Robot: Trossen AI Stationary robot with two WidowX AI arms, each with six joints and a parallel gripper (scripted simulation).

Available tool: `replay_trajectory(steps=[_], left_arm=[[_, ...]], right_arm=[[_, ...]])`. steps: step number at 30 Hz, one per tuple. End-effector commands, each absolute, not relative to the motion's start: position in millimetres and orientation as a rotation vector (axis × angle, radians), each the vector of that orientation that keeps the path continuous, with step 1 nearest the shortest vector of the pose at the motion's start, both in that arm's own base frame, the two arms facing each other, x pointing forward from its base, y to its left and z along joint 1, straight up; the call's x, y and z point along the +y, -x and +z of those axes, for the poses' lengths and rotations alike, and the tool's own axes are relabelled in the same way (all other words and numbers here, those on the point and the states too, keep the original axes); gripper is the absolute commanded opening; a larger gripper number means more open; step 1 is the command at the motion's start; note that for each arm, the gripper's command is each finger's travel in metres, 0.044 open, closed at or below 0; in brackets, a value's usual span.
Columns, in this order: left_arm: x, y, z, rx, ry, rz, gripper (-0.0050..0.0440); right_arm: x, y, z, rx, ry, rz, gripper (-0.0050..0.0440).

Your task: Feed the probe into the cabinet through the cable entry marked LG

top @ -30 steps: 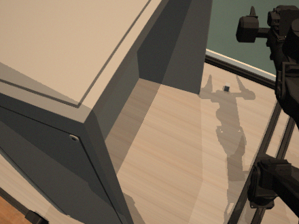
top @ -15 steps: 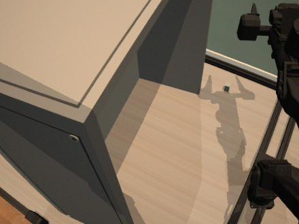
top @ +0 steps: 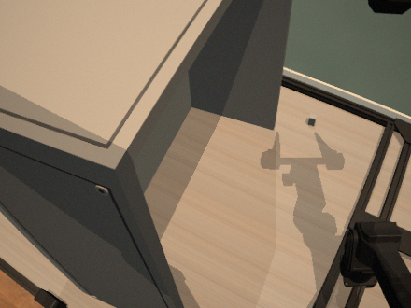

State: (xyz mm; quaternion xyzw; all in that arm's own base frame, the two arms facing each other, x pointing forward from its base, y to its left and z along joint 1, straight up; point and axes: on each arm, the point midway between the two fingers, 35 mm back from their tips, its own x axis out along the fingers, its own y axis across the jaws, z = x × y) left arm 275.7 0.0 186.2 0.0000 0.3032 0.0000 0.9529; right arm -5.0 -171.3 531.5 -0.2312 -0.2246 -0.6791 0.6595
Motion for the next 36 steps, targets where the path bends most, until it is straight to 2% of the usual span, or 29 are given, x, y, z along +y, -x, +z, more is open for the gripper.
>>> replay_trajectory(steps=[1,9,12,20,29,36], left_arm=[[0,-253,159,0.780,0.000,0.000,0.0440],[0,-194,116,1.112,0.000,0.000,0.0440],[0,-177,109,1.200,0.000,0.000,0.0440],[0,-177,109,1.200,0.000,0.000,0.0440],[0,-177,109,1.200,0.000,0.000,0.0440],[0,-177,109,1.200,0.000,0.000,0.0440]], right_arm=[[-109,3,574,-0.638,0.657,-1.500,0.0440],[11,0,618,-0.848,0.873,-1.421,0.0440],[34,-1,622,-0.884,0.910,-1.404,0.0440],[22,1,617,-0.862,0.833,-1.363,0.0440],[-34,-17,572,-0.661,0.447,-1.046,0.0440],[-47,-42,540,-0.518,0.276,-0.830,0.0440]])
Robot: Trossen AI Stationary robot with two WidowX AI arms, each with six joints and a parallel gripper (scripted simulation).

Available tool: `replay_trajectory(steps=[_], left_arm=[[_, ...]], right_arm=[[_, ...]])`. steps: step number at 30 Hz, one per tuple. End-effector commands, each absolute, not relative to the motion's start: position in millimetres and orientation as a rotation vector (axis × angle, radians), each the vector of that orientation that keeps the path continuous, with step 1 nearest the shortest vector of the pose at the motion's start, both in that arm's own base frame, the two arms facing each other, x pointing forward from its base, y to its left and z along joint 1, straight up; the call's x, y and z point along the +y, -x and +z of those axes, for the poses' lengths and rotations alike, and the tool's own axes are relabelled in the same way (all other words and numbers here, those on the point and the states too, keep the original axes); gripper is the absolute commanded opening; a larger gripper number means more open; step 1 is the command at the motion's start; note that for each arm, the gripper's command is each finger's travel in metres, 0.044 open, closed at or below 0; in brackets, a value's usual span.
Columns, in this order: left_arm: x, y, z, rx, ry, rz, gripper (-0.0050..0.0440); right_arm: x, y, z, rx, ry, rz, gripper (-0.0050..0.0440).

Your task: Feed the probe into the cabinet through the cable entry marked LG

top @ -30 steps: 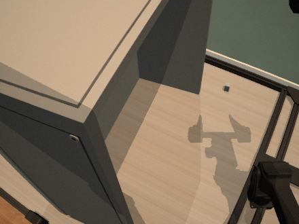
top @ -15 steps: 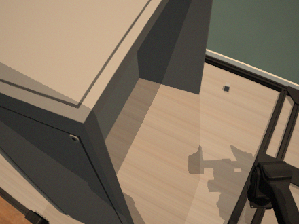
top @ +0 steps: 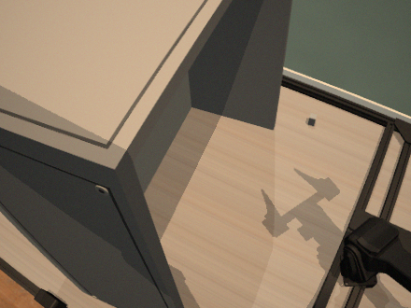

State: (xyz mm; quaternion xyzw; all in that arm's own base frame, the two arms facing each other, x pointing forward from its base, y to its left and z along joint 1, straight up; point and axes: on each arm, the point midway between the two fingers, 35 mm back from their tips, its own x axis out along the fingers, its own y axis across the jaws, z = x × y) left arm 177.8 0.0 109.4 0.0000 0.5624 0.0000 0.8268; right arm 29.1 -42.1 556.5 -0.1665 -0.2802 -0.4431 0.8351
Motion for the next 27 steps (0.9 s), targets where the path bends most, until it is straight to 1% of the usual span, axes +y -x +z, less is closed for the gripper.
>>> replay_trajectory(steps=[1,11,13,19,27], left_arm=[[0,-177,109,1.200,0.000,0.000,0.0440],[0,-177,109,1.200,0.000,0.000,0.0440],[0,-177,109,1.200,0.000,0.000,0.0440],[0,-177,109,1.200,0.000,0.000,0.0440],[0,-177,109,1.200,0.000,0.000,0.0440]], right_arm=[[-48,-47,533,-0.488,0.245,-0.784,0.0440],[-29,-89,455,-0.144,0.038,-0.313,0.0440],[-29,-89,455,-0.144,0.038,-0.313,0.0440],[-3,-95,407,0.075,0.000,-0.032,0.0440],[0,-94,401,0.100,0.000,0.000,0.0440]])
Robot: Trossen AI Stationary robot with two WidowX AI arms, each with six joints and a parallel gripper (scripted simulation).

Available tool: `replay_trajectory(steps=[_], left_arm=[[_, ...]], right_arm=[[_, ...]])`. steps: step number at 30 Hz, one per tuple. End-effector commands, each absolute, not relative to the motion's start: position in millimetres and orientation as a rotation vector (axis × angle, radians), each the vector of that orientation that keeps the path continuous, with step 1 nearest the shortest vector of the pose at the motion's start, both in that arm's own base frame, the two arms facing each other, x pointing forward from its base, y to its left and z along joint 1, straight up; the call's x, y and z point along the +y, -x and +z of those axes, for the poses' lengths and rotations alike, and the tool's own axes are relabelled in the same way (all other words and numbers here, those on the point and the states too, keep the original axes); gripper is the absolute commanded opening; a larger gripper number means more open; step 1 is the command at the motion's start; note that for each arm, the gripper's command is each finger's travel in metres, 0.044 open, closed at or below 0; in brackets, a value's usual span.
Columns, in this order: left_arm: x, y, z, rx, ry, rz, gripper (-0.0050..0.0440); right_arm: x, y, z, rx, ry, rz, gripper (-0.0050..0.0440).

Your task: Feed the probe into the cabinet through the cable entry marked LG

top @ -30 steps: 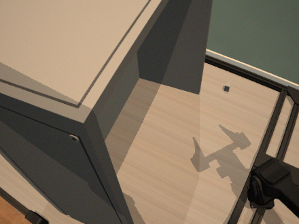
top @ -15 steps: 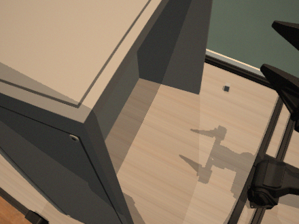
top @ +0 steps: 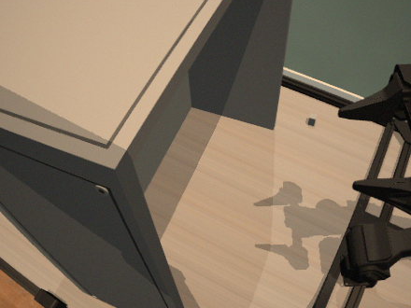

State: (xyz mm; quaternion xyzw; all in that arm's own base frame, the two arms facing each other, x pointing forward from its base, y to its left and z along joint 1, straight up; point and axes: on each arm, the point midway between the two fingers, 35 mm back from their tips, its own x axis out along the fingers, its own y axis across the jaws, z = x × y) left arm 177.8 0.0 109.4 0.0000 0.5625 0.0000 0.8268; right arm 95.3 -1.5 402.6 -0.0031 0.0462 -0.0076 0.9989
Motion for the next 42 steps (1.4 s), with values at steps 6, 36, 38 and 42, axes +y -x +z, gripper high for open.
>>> replay_trajectory(steps=[6,36,38,42], left_arm=[[1,-179,110,1.205,-0.007,-0.003,0.0440],[78,-333,73,1.520,-0.336,-0.315,0.0440],[81,-336,71,1.526,-0.342,-0.327,0.0440],[86,-342,63,1.539,-0.355,-0.354,0.0440]], right_arm=[[0,-94,401,0.100,0.000,0.000,0.0440],[0,-94,401,0.100,0.000,0.000,0.0440],[0,-94,401,0.100,0.000,0.000,0.0440],[0,-94,401,0.100,0.000,0.000,0.0440]])
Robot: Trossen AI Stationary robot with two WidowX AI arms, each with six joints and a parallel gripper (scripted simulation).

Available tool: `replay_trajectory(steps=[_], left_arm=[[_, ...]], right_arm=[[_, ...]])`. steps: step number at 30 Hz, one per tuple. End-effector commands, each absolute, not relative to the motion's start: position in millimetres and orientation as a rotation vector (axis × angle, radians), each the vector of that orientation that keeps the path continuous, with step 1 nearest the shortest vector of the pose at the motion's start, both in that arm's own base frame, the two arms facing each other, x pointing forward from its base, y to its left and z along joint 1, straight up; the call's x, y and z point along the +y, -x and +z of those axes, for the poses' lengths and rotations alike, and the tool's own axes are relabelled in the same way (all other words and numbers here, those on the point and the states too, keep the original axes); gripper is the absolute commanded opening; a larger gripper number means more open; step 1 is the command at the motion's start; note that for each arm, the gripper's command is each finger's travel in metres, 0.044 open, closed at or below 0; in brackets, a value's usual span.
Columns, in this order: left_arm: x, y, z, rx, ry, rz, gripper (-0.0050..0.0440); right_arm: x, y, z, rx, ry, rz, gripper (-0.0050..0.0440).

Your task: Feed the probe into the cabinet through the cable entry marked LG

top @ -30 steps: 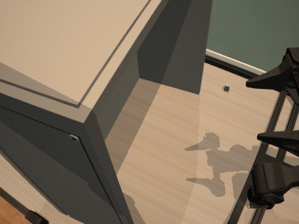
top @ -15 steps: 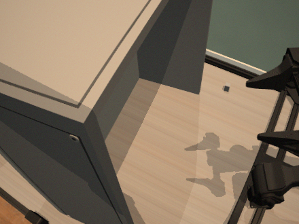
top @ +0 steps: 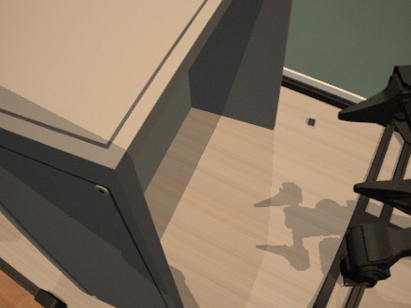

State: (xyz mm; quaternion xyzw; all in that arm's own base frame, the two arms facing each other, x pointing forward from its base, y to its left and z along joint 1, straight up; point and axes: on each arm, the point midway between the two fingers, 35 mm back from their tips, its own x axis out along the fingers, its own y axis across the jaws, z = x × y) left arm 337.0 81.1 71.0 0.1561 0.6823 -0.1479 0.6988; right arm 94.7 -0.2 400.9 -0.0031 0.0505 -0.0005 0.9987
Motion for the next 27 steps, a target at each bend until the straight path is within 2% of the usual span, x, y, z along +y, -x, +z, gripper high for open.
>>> replay_trajectory(steps=[1,27], left_arm=[[86,-342,62,1.540,-0.356,-0.357,0.0440],[87,-343,29,1.541,-0.357,-0.359,0.0440]], right_arm=[[0,-94,401,0.100,0.000,0.000,0.0440],[0,-94,401,0.100,0.000,0.000,0.0440]])
